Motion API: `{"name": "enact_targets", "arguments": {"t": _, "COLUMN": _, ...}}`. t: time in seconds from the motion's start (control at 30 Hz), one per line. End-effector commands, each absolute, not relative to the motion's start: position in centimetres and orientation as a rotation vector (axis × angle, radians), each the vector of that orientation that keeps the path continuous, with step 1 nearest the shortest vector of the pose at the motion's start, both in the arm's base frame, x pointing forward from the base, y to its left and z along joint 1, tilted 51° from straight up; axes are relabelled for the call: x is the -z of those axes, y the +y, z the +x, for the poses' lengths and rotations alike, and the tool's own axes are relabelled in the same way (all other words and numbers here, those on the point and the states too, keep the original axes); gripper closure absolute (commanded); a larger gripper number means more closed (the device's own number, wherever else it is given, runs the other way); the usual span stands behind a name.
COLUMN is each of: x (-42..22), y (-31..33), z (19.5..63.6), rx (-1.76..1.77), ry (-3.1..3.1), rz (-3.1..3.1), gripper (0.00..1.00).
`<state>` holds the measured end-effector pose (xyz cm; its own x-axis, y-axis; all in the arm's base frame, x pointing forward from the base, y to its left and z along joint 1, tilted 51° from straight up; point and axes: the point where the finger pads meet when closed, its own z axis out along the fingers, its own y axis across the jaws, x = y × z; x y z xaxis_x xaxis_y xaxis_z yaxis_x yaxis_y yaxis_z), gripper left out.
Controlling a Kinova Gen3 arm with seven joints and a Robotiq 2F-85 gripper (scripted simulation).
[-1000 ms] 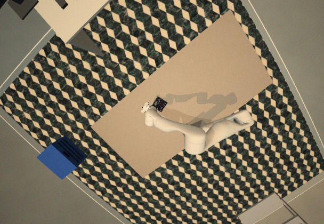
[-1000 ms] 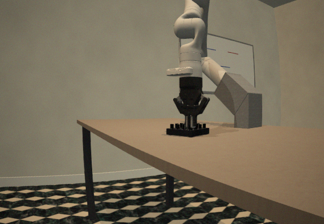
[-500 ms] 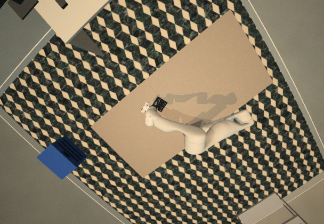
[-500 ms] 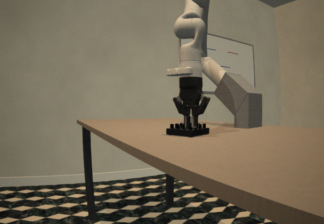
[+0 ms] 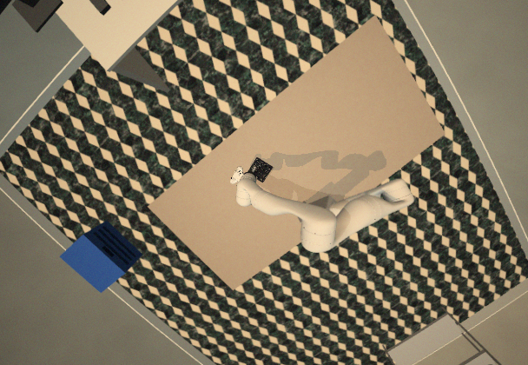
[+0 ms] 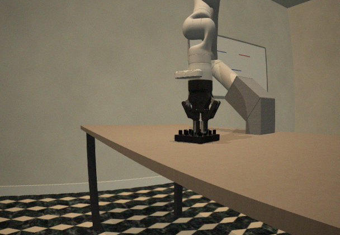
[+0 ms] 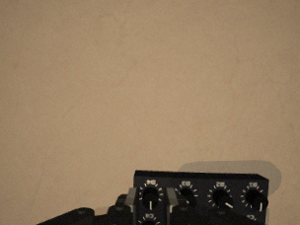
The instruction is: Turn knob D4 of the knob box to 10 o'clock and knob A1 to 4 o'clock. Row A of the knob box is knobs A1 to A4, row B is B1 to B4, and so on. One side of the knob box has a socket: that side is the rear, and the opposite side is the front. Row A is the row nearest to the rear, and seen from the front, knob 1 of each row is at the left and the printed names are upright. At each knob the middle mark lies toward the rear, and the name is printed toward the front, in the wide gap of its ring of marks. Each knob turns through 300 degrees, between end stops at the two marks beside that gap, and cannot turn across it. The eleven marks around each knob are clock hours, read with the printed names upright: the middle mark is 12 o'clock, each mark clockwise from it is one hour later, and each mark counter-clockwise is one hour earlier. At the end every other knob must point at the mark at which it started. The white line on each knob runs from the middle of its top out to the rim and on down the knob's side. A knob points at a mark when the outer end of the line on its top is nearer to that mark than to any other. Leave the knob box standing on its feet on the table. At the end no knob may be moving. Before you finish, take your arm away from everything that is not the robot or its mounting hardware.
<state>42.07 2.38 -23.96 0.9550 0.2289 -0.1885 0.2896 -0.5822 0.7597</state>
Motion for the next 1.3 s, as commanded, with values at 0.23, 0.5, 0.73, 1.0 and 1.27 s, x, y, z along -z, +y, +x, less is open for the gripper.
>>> {"name": "enact_targets", "arguments": {"t": 0.23, "x": 22.6, "y": 4.3, "z": 42.1, "rx": 0.081, "ry": 0.367, "rz": 2.218, "gripper": 0.81}}
{"name": "enact_targets", "arguments": {"t": 0.5, "x": 21.8, "y": 5.3, "z": 42.0, "rx": 0.081, "ry": 0.367, "rz": 2.218, "gripper": 0.81}}
{"name": "enact_targets", "arguments": {"t": 0.73, "x": 21.8, "y": 5.3, "z": 42.0, "rx": 0.081, "ry": 0.367, "rz": 2.218, "gripper": 0.81}}
{"name": "enact_targets", "arguments": {"t": 1.0, "x": 21.8, "y": 5.3, "z": 42.0, "rx": 0.081, "ry": 0.367, "rz": 2.218, "gripper": 0.81}}
{"name": "enact_targets", "arguments": {"t": 1.27, "x": 21.8, "y": 5.3, "z": 42.0, "rx": 0.076, "ry": 0.356, "rz": 2.219, "gripper": 0.81}}
